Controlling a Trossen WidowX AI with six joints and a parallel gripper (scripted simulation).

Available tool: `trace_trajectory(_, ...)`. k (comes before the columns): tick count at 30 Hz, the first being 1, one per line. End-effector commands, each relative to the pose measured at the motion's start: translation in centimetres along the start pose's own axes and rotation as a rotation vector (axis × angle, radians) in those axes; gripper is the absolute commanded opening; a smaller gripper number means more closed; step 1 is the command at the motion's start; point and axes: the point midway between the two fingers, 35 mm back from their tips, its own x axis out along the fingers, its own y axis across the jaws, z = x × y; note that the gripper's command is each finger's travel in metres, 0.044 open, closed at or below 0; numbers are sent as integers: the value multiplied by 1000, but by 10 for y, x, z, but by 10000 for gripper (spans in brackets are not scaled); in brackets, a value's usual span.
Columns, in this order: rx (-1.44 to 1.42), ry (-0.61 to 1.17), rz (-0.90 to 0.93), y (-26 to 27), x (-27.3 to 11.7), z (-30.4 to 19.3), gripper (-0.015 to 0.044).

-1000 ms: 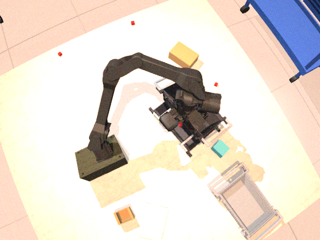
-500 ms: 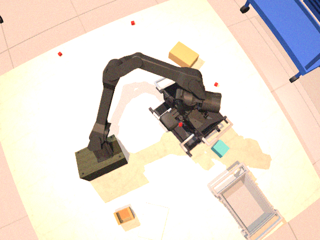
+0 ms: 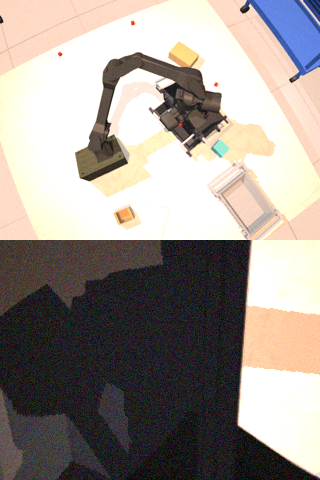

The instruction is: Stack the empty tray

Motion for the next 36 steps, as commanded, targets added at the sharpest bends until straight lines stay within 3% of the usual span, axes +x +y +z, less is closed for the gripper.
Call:
trace_trajectory(1, -1, -7, 23, 2, -6, 3, 0)
trace_trajectory(15, -1, -7, 23, 2, -4, 3, 0)
trace_trajectory(36, -1, -7, 23, 3, 32, 4, 0)
